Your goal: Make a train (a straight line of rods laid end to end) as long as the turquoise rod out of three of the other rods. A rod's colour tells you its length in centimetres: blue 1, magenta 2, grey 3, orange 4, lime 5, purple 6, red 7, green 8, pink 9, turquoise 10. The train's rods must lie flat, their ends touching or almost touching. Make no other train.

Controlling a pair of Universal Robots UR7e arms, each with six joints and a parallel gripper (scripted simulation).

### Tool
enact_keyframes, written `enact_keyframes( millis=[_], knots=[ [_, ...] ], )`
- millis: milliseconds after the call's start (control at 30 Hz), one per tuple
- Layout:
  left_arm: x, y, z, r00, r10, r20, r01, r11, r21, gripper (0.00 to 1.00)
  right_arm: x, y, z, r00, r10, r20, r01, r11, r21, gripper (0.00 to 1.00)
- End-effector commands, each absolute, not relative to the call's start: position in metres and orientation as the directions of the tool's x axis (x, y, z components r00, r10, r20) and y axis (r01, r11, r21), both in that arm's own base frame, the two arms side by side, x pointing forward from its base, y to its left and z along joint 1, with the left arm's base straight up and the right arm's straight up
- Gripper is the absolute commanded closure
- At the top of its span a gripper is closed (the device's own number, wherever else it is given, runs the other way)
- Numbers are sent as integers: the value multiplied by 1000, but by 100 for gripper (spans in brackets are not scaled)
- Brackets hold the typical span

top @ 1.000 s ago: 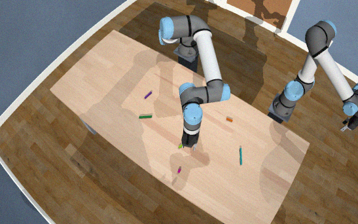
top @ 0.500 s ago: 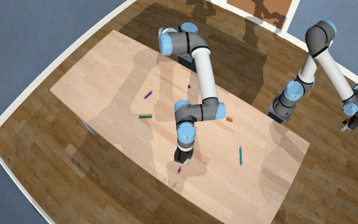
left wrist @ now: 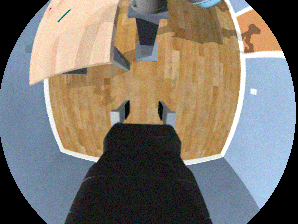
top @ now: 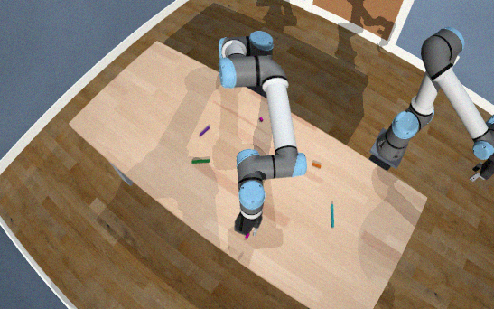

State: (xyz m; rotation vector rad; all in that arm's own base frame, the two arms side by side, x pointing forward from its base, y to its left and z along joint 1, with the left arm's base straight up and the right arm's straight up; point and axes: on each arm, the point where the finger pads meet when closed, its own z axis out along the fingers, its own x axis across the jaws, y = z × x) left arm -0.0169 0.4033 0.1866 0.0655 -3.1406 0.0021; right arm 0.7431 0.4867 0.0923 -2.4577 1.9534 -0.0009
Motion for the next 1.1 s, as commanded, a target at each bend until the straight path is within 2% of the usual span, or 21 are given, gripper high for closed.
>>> enact_keyframes(
  millis=[0, 367, 400, 1067],
  knots=[
    [-17, 404, 187, -999, -42, 0, -42, 999, 0, 0, 749, 487, 90, 216, -976, -2, -976, -216, -3, 0],
    [-17, 404, 187, -999, -42, 0, -42, 999, 0, 0, 750, 487, 89, 214, -977, -2, -977, -214, -3, 0],
    [-17, 404, 187, -999, -42, 0, -42, 999, 0, 0, 750, 487, 89, 214, -977, -2, -977, -214, -3, 46],
    [-17, 404, 187, -999, -42, 0, -42, 999, 0, 0, 750, 487, 89, 214, -977, -2, -977, -214, -3, 46]
  ],
)
